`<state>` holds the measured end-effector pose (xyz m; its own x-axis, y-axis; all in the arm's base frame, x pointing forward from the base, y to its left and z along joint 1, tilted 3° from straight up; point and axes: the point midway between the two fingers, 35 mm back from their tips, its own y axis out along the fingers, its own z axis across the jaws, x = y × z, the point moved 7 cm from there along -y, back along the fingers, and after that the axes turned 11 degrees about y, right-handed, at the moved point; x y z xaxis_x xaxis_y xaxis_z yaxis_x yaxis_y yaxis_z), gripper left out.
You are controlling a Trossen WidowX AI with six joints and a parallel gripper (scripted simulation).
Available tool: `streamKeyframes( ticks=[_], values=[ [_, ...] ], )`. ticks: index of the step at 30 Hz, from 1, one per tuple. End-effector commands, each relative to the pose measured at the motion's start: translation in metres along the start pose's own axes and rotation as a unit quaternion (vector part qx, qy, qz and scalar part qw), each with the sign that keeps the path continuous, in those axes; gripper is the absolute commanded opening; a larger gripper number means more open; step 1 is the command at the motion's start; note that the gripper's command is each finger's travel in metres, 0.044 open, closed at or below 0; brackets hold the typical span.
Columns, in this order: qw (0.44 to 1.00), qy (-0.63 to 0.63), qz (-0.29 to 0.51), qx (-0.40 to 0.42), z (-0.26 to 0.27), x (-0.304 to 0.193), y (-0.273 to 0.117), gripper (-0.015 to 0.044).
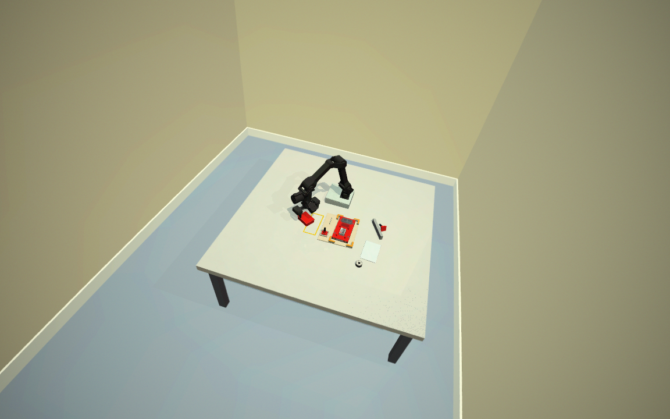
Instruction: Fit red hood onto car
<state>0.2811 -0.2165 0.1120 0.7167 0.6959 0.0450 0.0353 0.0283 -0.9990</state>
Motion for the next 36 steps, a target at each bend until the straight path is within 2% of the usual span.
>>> streamKeyframes(
  ticks=[1, 36],
  values=[
    [1.000, 0.002, 0.003, 0.004, 0.001, -0.001, 0.006, 0.0440],
    [1.000, 0.002, 0.003, 0.004, 0.002, -0.001, 0.027, 0.0440]
  ],
)
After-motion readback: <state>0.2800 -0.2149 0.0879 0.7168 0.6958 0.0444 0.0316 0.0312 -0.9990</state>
